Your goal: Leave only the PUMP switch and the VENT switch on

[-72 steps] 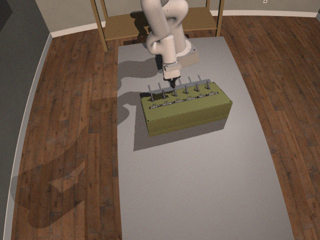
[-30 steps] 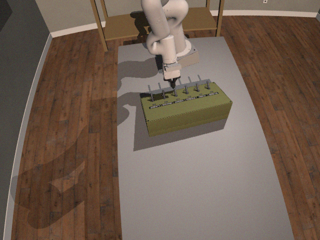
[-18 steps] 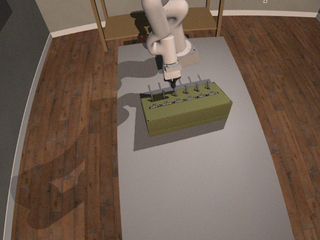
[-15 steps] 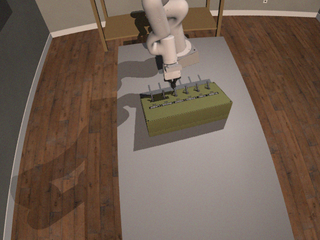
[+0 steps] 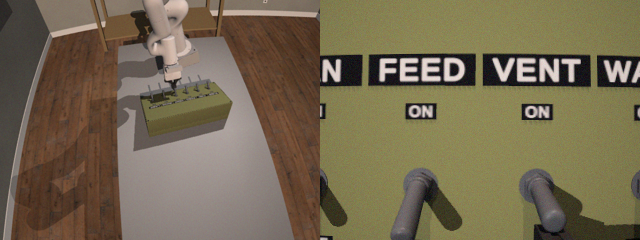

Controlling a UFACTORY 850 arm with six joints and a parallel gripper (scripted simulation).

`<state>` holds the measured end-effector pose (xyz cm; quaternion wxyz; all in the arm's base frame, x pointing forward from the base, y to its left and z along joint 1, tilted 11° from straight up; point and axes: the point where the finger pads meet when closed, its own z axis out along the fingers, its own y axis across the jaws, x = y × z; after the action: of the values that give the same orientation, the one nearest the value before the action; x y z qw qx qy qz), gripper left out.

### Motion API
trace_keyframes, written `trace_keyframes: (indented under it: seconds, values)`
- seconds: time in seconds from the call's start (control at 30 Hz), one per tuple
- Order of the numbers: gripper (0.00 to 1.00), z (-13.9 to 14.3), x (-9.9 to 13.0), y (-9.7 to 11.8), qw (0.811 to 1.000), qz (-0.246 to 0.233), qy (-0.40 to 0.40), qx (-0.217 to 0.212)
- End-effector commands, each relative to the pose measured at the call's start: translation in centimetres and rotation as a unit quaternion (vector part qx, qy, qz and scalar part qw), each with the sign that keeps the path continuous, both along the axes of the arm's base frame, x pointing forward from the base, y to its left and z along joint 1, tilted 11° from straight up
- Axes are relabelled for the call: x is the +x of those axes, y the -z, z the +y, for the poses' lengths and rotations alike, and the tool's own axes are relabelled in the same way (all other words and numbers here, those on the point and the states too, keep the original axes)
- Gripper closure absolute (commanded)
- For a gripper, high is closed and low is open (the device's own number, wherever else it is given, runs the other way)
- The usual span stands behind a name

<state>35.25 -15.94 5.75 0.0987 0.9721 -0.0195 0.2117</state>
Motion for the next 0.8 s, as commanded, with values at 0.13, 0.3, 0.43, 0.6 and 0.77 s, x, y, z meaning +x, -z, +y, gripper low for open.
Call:
trace_keyframes:
  seconds: [0.13,0.3,0.43,0.6,0.77]
  values:
    - [1.0,0.0,0.61,-0.29,1.0,0.0,0.0,0.0]
    - [1.0,0.0,0.8,-0.37,1.0,0.0,0.0,0.0]
    - [1.0,0.0,1.0,-0.47,1.0,0.0,0.0,0.0]
    - [1.0,0.0,1.18,-0.55,1.0,0.0,0.0,0.0]
    - [1.0,0.0,1.24,-0.58,1.0,0.0,0.0,0.0]
